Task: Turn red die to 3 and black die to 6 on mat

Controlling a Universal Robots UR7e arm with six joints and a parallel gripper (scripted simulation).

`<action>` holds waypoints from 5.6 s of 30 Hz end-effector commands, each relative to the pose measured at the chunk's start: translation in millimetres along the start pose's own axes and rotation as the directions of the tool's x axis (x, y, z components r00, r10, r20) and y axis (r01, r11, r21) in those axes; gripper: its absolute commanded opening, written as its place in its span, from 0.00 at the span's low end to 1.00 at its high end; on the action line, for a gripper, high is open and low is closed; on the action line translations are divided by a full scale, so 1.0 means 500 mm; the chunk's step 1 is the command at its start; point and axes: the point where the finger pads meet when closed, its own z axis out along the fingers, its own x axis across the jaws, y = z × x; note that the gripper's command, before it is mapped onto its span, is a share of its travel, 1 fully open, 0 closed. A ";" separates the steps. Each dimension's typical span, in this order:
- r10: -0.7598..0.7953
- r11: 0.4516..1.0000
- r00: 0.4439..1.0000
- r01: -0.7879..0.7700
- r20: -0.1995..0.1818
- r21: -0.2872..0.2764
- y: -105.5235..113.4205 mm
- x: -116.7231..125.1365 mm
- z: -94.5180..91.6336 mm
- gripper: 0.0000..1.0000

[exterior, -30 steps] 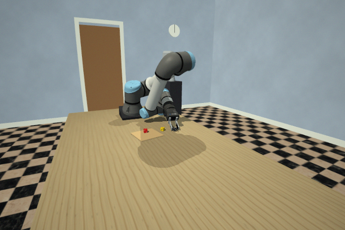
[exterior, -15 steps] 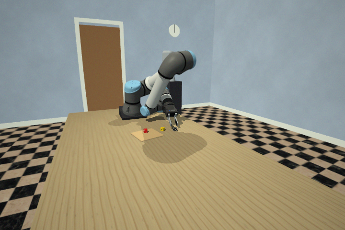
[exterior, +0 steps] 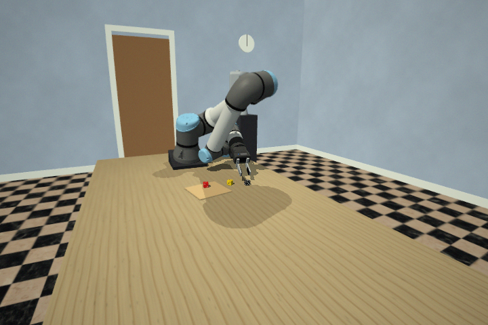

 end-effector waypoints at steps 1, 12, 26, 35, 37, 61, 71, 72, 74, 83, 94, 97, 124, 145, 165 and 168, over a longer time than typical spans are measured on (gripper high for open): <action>0.000 1.000 1.000 0.000 -0.001 0.001 0.011 -0.001 -0.009 0.70; 0.000 1.000 1.000 0.000 -0.001 0.001 0.049 -0.001 -0.029 0.70; 0.000 1.000 1.000 0.000 -0.001 0.001 0.100 -0.001 -0.056 0.70; 0.000 1.000 1.000 0.000 -0.001 0.001 0.105 -0.001 -0.059 0.70; 0.000 1.000 1.000 0.000 -0.001 0.001 0.105 -0.001 -0.059 0.70; -0.003 0.999 1.000 0.003 -0.002 0.049 0.112 0.001 -0.053 0.70; -0.001 0.993 1.000 0.001 -0.001 0.119 0.117 -0.001 -0.050 0.70; -0.001 0.992 1.000 0.001 -0.001 0.129 0.117 -0.002 -0.050 0.70; -0.001 0.989 1.000 0.001 -0.001 0.149 0.119 -0.001 -0.048 0.70; -0.002 0.974 1.000 0.003 -0.002 0.225 0.127 0.001 -0.041 0.70; -0.002 0.928 1.000 0.002 -0.001 0.374 0.144 0.000 -0.033 0.70; -0.001 0.922 1.000 0.001 -0.001 0.388 0.147 0.000 -0.034 0.70; 0.002 0.626 1.000 -0.001 0.000 0.780 0.199 -0.001 -0.007 0.70; 0.005 0.474 1.000 -0.003 0.001 0.881 0.219 -0.001 0.003 0.70; 0.005 0.469 1.000 -0.003 0.001 0.883 0.219 -0.002 0.003 1.00; 0.005 0.469 1.000 -0.003 0.001 0.883 0.219 -0.001 0.003 1.00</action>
